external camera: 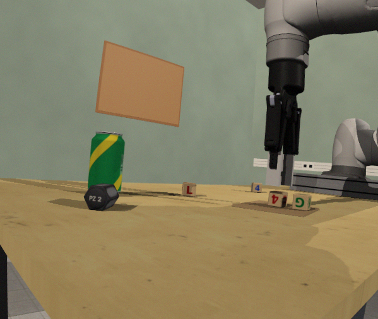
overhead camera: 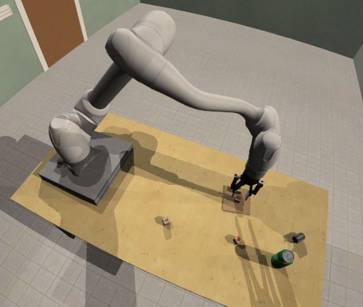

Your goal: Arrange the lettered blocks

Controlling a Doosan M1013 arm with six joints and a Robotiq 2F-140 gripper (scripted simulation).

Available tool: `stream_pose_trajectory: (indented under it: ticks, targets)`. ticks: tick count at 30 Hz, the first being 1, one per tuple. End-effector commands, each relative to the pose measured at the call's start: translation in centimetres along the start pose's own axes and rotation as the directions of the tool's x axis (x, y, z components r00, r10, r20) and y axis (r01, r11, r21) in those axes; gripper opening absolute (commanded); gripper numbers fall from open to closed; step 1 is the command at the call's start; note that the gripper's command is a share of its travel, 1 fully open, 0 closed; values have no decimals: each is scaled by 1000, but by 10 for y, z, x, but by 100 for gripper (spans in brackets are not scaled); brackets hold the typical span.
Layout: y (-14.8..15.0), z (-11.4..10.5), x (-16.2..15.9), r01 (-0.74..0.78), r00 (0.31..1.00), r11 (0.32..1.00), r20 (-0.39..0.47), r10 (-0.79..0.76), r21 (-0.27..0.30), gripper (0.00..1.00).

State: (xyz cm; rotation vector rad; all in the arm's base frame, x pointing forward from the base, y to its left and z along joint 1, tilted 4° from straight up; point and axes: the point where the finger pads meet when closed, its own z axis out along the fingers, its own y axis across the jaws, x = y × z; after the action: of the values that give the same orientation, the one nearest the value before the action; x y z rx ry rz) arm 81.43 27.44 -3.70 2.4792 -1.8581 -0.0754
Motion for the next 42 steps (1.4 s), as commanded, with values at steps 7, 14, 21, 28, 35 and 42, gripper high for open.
stream_pose_trajectory:
  ticks: [7,14,21,28,35,42]
  targets:
    - [2,15,3,-7,1000,1000,2,7,-2,46]
    - [2,30,3,-7,1000,1000,3,7,-2,46]
    - [2,40,2,-7,1000,1000,3,7,-2,46]
    - [1,41,2,-7,1000,1000,3,7,-1,46]
    - [1,41,2,-7,1000,1000,3,7,-2,46]
    - [1,41,2,-7,1000,1000,3,7,-2,46]
